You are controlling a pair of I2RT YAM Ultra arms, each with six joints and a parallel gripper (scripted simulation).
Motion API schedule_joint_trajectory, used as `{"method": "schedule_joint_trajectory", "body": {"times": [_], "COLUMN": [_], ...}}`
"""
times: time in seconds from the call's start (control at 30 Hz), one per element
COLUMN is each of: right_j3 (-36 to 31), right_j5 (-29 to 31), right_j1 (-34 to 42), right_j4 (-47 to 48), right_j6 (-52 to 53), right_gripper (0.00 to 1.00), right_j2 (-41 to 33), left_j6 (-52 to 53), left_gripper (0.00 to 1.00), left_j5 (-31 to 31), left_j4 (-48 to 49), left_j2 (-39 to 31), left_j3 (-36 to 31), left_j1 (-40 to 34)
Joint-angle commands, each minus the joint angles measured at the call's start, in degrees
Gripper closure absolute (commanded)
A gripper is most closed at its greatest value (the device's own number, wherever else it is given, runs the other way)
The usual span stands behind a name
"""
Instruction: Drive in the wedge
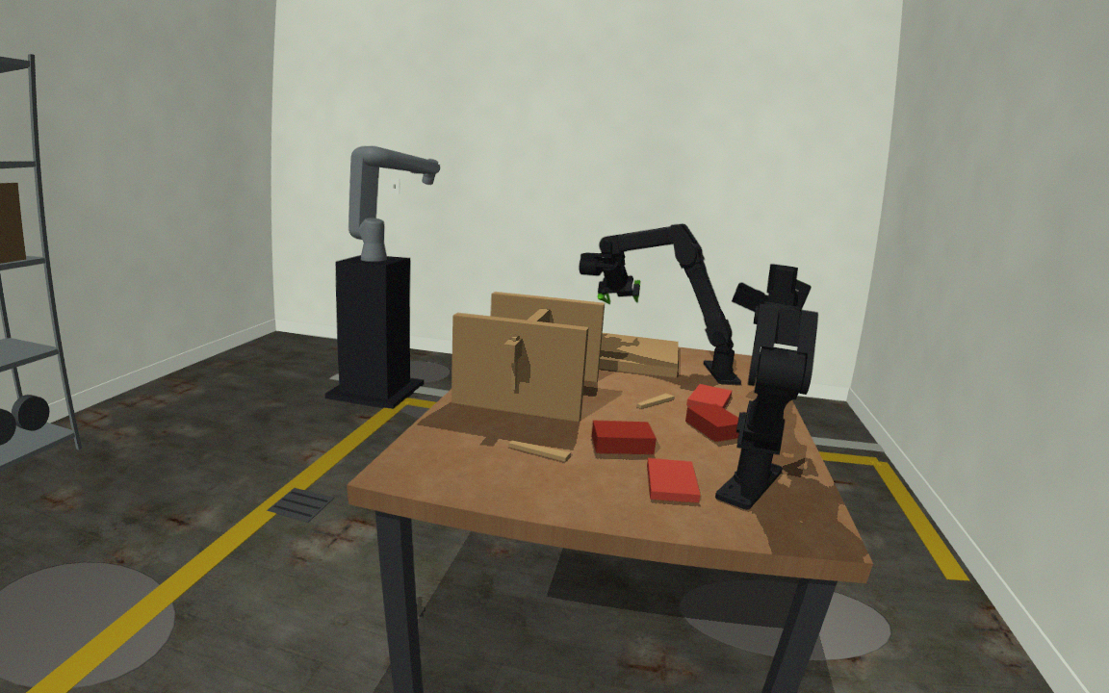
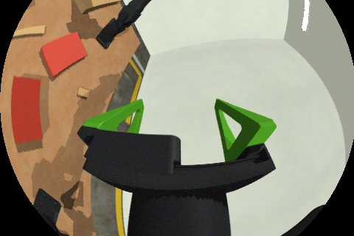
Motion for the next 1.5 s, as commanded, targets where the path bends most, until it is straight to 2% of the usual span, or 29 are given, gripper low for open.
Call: {"method": "schedule_joint_trajectory", "body": {"times": [0.0, 0.53, 0.6, 0.73, 1.03, 1.1, 1.47], "right_j3": [0.5, 0.5, -2.1, -2.8, -8.8, -8.8, -16.8], "right_j5": [0.9, 0.9, -0.8, -3.2, -9.8, -9.8, -17.2], "right_j1": [0.0, 0.0, 1.1, 2.3, 6.1, 6.1, 10.7], "right_j4": [-0.2, -0.2, 1.9, 5.9, 17.8, 17.8, 31.4], "right_j6": [0.1, 0.1, -1.9, -6.3, -18.7, -18.7, -32.5], "right_gripper": [0.00, 0.00, 0.00, 0.00, 0.00, 0.00, 0.00], "right_j2": [-0.6, -0.6, -2.3, -4.5, -12.5, -12.5, -23.0], "left_j6": [0.6, 0.6, 2.0, 6.5, 18.5, 18.5, 31.4], "left_gripper": [0.00, 0.00, 0.00, 0.00, 0.00, 0.00, 0.00], "left_j5": [0.0, 0.0, -0.9, -1.7, -3.0, -3.0, -4.6], "left_j4": [0.7, 0.7, 1.1, 0.1, -1.4, -1.4, -2.1], "left_j2": [-0.5, -0.5, 0.9, 1.4, 4.3, 4.3, 7.8], "left_j3": [1.0, 1.0, 2.8, 3.4, 7.5, 7.5, 12.5], "left_j1": [0.0, 0.0, 1.5, 4.2, 14.4, 14.4, 26.7]}}
